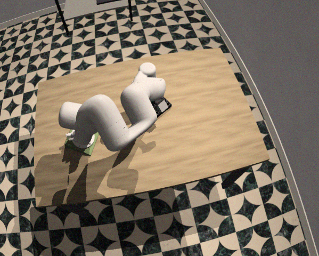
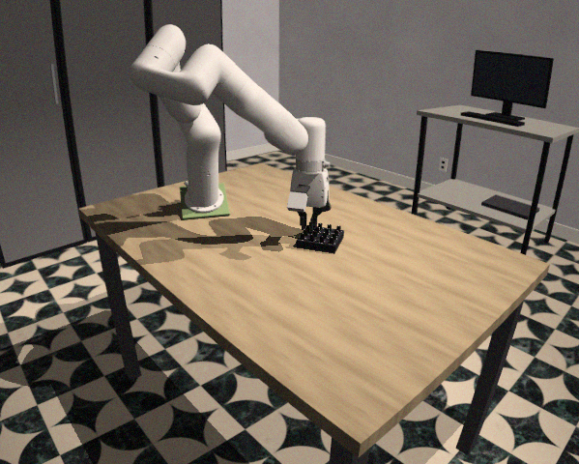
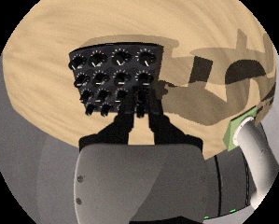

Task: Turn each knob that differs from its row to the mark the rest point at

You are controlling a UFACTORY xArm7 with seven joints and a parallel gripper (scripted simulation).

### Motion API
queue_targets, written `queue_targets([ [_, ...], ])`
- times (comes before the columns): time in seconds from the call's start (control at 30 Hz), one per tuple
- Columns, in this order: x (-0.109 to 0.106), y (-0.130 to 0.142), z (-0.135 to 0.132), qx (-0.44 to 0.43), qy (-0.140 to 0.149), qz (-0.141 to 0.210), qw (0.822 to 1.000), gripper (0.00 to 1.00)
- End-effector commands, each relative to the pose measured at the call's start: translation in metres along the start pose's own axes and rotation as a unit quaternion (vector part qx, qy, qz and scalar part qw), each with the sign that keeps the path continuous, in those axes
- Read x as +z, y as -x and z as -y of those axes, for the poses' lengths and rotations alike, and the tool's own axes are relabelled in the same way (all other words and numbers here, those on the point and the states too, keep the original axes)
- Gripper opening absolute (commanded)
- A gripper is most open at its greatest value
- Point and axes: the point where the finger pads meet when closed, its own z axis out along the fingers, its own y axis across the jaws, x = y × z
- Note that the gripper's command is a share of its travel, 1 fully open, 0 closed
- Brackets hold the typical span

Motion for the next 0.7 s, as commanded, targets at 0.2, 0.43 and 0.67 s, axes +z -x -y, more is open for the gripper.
queue_targets([
  [0.2, -0.006, 0.0, 0.001, 0.0, -0.001, 0.0, 1.0, 0.19],
  [0.43, -0.019, 0.0, 0.001, 0.0, -0.001, 0.0, 1.0, 0.19],
  [0.67, -0.034, 0.0, 0.001, 0.0, -0.001, 0.0, 1.0, 0.19],
])
